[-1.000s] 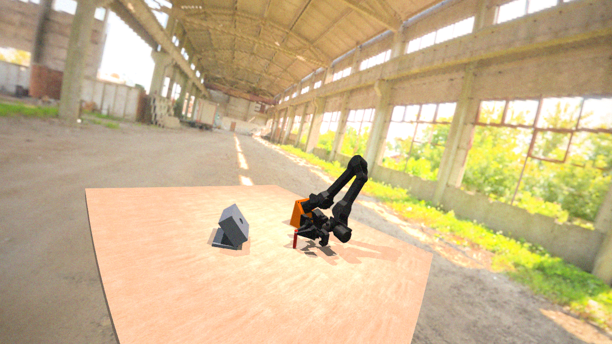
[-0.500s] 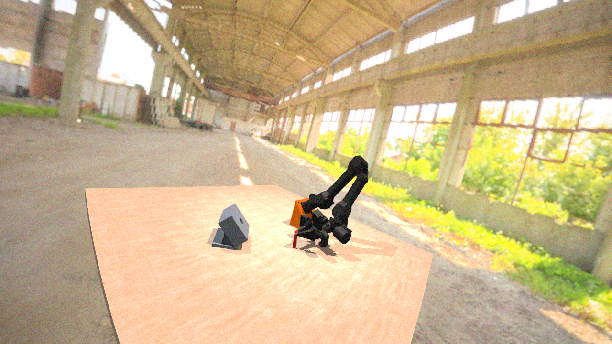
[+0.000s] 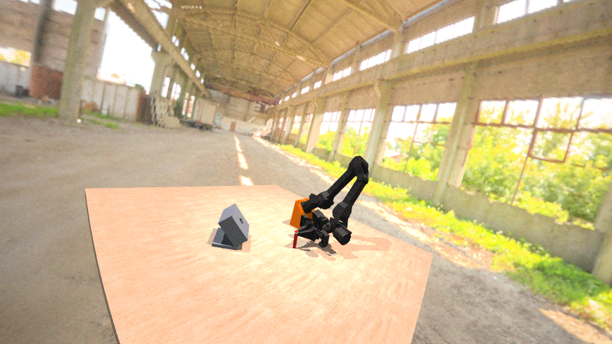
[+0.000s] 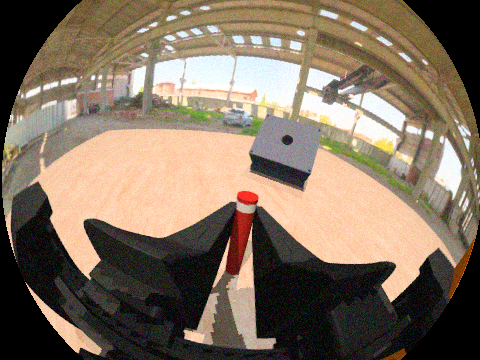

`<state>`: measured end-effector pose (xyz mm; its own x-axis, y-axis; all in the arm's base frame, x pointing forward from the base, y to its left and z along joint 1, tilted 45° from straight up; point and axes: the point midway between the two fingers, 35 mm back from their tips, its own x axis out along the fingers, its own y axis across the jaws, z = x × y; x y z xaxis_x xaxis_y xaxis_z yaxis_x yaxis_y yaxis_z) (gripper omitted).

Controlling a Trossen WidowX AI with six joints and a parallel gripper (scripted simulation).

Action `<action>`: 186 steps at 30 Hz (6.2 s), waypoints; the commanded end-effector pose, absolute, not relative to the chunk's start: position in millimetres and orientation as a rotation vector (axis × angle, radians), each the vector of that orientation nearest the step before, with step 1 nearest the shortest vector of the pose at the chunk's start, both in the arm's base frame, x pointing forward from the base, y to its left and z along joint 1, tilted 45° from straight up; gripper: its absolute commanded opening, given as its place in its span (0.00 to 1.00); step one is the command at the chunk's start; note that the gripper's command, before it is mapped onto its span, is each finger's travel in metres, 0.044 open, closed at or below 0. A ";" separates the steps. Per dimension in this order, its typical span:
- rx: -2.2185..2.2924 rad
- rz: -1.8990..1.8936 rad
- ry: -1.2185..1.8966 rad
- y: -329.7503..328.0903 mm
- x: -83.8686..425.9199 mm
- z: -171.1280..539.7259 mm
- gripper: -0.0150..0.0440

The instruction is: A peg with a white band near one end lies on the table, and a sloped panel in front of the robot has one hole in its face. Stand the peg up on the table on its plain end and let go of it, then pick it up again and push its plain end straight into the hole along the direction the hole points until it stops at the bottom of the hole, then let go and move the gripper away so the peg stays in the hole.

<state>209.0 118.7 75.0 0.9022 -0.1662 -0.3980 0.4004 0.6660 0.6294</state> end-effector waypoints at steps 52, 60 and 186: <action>0.777 -0.357 0.228 119.9 200.1 71.5 0.47; 0.777 -0.357 0.228 119.9 200.1 71.5 0.47; 0.916 0.311 1.623 52.6 230.6 121.0 1.00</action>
<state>229.2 51.1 120.8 -0.0081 0.6986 -0.7154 0.4047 0.6566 0.6365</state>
